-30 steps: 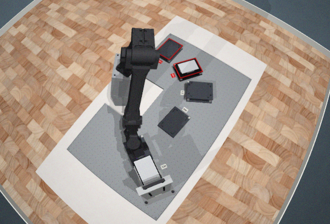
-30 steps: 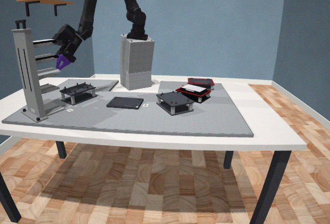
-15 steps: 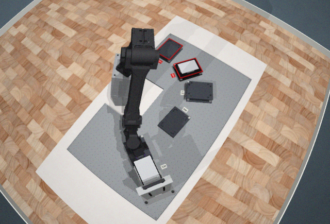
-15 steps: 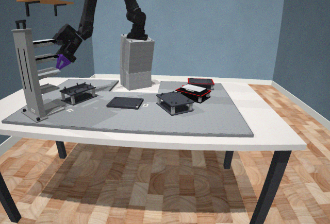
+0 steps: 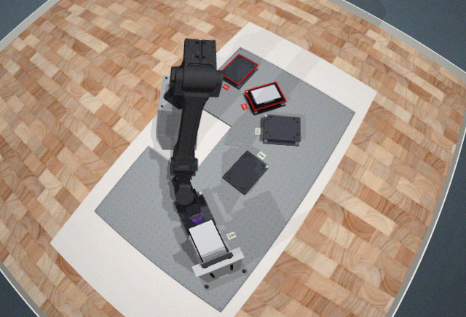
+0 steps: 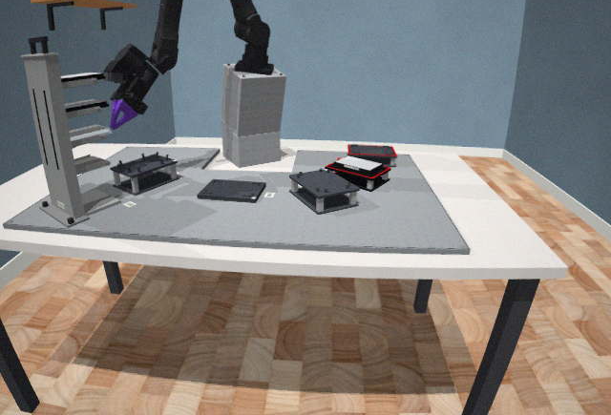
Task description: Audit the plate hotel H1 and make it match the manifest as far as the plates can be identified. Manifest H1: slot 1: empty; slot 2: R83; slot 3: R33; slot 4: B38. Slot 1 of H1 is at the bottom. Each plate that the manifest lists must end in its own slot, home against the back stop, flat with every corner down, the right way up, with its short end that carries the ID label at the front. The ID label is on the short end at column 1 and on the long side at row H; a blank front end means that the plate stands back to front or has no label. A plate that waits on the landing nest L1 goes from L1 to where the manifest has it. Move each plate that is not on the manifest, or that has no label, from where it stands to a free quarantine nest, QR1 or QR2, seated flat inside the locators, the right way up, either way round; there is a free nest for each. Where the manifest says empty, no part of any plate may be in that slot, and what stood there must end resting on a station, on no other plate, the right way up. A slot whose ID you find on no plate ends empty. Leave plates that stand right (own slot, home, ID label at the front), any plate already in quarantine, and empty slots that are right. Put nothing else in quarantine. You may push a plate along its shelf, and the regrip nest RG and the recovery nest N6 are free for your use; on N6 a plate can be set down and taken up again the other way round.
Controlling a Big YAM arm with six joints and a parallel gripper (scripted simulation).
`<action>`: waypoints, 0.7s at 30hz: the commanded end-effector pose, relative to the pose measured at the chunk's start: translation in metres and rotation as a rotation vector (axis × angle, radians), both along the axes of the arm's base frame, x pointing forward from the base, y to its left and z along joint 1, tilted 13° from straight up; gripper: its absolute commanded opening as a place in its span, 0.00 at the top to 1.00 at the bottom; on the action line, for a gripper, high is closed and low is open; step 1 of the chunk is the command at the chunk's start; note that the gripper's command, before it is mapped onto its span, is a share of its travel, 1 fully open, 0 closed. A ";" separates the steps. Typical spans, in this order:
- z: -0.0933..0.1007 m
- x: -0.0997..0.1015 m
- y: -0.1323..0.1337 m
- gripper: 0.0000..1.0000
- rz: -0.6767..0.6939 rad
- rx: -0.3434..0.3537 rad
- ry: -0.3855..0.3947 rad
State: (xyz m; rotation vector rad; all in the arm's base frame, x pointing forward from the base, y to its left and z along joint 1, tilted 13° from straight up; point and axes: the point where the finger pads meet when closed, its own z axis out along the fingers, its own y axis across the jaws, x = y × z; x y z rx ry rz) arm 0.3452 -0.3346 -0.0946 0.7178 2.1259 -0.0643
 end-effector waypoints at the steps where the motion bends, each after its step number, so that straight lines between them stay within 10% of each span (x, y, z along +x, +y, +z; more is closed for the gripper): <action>1: 0.017 0.000 -0.007 1.00 0.003 -0.050 -0.030; 21: 0.012 -0.028 0.009 1.00 -0.003 -0.046 -0.025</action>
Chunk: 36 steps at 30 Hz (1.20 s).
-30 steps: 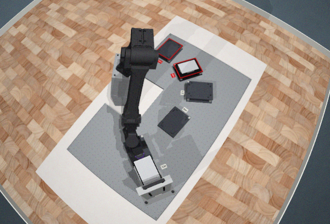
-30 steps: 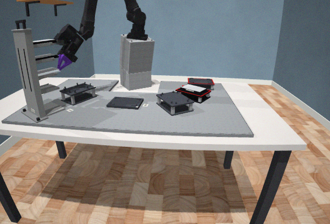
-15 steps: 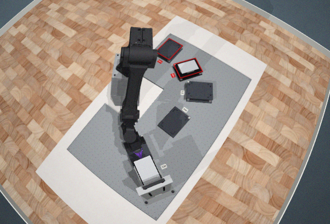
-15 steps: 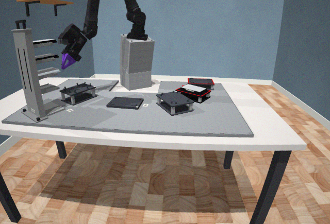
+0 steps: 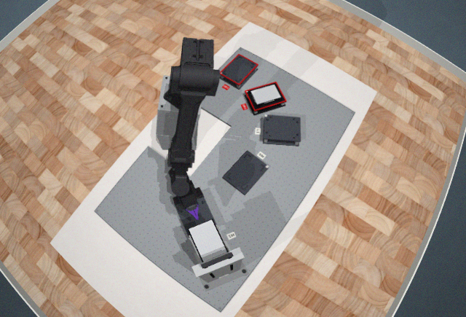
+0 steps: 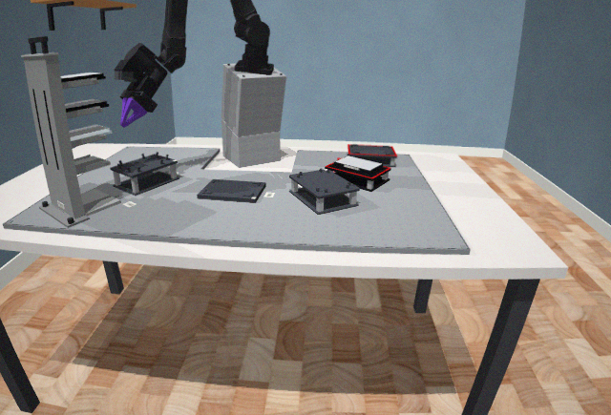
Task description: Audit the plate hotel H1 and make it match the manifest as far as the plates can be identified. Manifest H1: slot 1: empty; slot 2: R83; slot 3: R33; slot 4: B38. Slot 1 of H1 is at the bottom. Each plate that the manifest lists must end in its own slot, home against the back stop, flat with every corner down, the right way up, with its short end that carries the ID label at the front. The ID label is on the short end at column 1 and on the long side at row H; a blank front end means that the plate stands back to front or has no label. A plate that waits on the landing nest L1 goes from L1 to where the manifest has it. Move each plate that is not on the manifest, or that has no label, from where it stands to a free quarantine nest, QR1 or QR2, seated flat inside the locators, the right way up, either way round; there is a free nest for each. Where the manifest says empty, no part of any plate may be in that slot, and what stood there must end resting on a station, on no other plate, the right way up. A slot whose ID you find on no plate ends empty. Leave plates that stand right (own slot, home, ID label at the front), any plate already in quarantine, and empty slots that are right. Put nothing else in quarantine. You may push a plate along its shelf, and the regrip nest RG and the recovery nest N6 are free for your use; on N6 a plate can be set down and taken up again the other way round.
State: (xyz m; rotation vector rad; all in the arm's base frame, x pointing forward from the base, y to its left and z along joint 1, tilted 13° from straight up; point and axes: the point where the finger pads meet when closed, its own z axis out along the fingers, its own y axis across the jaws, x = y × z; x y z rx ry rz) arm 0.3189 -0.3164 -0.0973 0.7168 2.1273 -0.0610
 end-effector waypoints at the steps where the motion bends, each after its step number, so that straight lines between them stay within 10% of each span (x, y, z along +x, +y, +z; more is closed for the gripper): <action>1: 0.014 -0.004 -0.009 1.00 -0.005 -0.048 -0.025; 36: 0.003 -0.037 0.019 1.00 -0.001 -0.024 -0.014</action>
